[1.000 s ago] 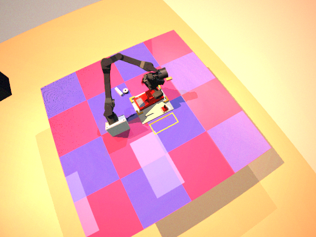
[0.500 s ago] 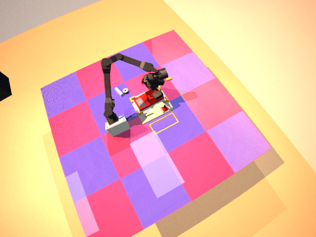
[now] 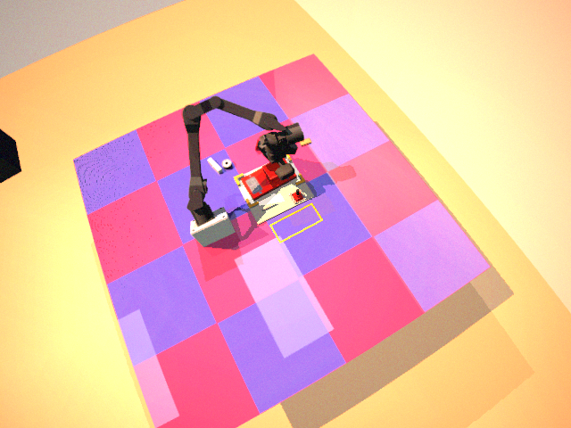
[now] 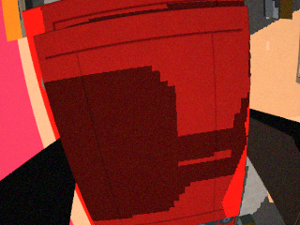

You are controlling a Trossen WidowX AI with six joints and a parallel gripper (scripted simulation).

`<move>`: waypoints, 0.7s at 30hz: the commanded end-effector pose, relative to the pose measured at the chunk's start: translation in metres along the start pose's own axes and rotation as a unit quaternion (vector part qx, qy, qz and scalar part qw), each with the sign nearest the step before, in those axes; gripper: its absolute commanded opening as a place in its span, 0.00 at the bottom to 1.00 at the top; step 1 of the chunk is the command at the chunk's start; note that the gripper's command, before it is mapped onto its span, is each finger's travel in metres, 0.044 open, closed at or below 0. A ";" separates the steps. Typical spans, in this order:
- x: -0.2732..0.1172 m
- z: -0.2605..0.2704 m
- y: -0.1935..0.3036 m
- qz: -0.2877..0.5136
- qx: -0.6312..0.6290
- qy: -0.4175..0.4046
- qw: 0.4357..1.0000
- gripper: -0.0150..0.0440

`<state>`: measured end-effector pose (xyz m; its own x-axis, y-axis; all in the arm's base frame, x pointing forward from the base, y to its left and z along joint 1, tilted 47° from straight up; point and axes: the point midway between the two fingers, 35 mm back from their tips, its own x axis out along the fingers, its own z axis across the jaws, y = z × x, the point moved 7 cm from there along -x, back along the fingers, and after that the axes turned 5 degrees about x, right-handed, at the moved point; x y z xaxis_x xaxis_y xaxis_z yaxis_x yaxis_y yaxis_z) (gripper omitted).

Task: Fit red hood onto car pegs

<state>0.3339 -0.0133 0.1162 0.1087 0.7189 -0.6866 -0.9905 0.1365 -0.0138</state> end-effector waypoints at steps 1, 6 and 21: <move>-0.003 0.000 -0.001 -0.001 -0.002 -0.001 1.000 0.25; -0.005 0.000 -0.001 -0.001 -0.002 0.000 1.000 0.25; -0.005 -0.001 0.000 -0.003 -0.002 -0.001 1.000 0.25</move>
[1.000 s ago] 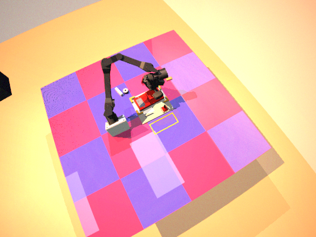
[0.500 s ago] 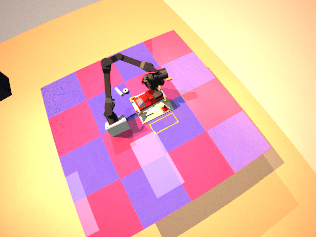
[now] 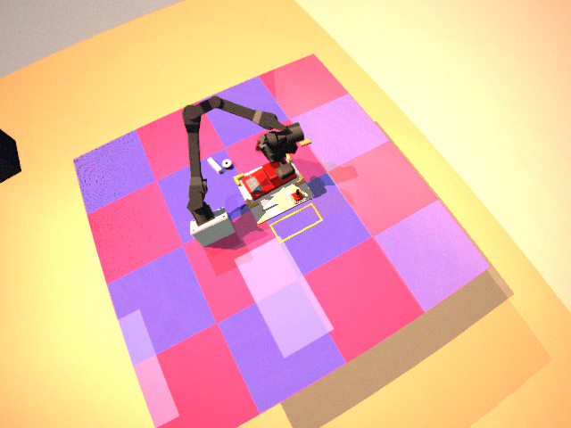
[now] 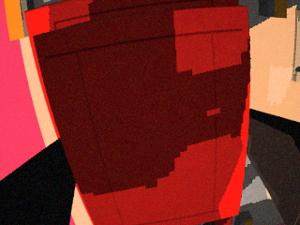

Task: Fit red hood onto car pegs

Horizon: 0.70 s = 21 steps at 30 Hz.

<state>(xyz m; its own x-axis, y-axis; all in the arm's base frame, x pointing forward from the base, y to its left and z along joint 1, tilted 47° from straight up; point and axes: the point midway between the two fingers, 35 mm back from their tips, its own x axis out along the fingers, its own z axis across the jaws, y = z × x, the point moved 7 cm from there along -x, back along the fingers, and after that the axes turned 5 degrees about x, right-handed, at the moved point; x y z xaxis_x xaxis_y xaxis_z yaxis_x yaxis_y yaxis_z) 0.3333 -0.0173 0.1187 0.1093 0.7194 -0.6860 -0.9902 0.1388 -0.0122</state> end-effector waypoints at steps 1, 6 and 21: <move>0.000 0.000 0.000 -0.003 -0.003 -0.001 1.000 0.25; 0.001 0.000 0.000 -0.004 -0.003 -0.002 1.000 0.25; 0.006 0.000 0.000 -0.004 -0.003 -0.003 1.000 0.25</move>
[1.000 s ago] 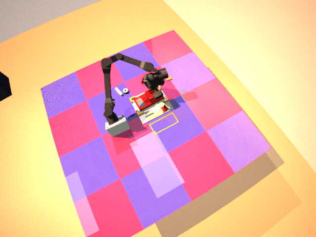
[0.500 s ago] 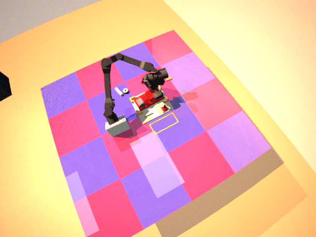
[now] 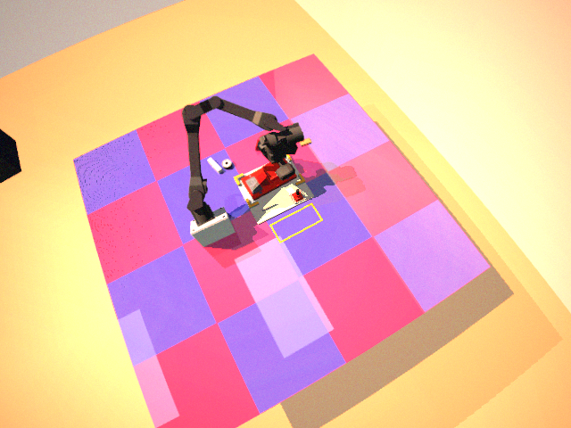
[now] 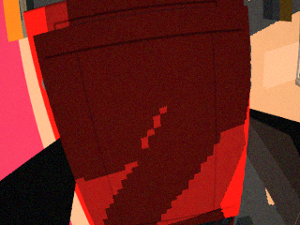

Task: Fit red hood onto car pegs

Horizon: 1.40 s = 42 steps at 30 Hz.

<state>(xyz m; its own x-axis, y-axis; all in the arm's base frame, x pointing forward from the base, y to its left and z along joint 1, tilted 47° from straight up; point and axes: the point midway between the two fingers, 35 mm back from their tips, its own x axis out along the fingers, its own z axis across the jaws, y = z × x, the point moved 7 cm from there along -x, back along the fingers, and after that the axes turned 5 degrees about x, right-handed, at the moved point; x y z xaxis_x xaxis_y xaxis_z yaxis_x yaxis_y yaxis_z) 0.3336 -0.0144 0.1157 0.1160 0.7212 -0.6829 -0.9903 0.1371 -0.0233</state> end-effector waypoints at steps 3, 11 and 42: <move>0.002 0.000 0.000 -0.001 0.002 -0.001 1.000 0.25; 0.005 0.000 0.000 -0.001 0.002 -0.001 1.000 0.25; 0.010 0.001 0.000 -0.001 -0.002 0.000 1.000 0.74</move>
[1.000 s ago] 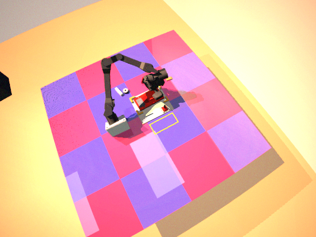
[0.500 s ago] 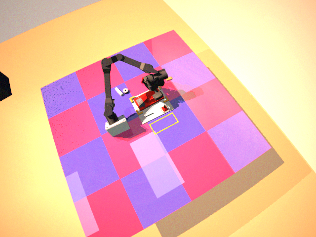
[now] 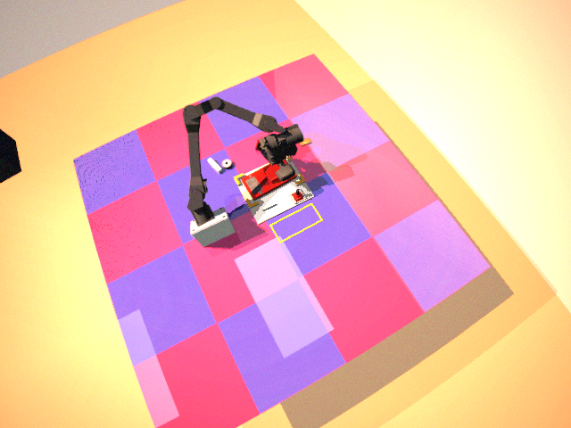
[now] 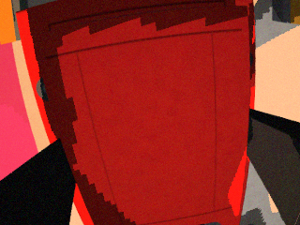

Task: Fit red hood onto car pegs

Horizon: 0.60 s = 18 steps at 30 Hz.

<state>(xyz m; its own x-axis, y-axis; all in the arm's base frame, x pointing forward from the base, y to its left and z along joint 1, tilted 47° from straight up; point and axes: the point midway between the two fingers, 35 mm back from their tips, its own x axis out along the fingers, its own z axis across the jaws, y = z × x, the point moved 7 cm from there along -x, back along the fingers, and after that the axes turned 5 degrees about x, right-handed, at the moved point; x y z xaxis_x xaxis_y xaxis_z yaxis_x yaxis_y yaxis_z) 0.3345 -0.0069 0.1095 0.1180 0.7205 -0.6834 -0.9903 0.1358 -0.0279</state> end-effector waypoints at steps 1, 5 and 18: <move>0.000 0.000 0.000 0.000 0.000 0.000 1.000 0.79; 0.000 0.000 0.000 0.000 0.000 0.000 1.000 0.97; -0.069 -0.001 -0.002 0.004 0.000 0.001 1.000 1.00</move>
<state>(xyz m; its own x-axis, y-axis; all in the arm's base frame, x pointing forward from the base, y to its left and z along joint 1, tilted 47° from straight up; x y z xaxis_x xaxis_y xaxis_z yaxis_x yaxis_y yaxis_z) 0.3308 -0.0362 0.1367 0.1046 0.7224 -0.6836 -0.9914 0.1305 -0.0138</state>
